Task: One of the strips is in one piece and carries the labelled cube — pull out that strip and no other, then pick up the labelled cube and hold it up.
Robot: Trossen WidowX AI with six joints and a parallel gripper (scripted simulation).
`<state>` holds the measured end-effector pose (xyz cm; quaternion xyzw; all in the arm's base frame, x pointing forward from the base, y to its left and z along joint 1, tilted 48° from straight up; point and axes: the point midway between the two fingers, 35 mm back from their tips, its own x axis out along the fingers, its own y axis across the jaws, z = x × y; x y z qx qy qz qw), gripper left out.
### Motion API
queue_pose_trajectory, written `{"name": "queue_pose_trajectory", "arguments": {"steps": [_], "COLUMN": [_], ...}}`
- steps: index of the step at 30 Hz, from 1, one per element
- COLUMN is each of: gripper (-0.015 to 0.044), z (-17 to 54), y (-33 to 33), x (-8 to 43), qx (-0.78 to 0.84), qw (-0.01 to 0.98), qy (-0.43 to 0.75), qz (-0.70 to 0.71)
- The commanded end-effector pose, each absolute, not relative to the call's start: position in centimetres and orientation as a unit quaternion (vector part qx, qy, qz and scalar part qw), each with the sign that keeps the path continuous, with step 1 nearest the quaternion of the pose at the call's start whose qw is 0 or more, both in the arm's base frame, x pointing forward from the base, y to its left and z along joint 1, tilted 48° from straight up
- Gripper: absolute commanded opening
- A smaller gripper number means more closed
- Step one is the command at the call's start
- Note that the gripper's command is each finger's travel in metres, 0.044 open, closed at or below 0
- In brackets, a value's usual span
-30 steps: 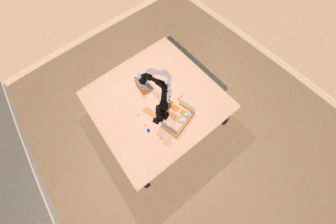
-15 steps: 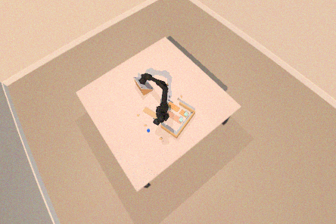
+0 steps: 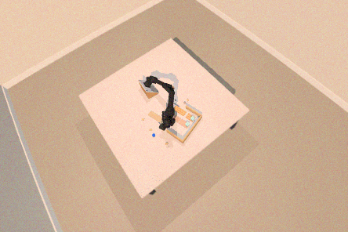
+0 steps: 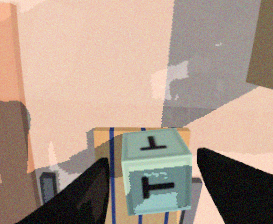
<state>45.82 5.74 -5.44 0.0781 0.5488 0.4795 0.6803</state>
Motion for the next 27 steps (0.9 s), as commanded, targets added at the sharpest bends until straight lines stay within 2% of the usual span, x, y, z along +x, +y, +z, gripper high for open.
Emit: {"name": "queue_pose_trajectory", "arguments": {"steps": [1,3,10,14,27], "gripper": [0.0198,0.0145,0.0098,0.0,0.0], "z": [-5.4,-5.4,-5.4,-5.4,-3.5], "y": [5.7,5.7,5.7,5.5,3.1], "x": [45.8,45.8,45.8,45.9,42.3], "qx": [0.078,0.078,0.078,0.077,0.079], "qw": [0.681,0.681,0.681,0.682,0.681], "qy": [0.549,0.549,0.549,0.551,0.552], "qz": [0.479,0.479,0.479,0.475,0.474]}}
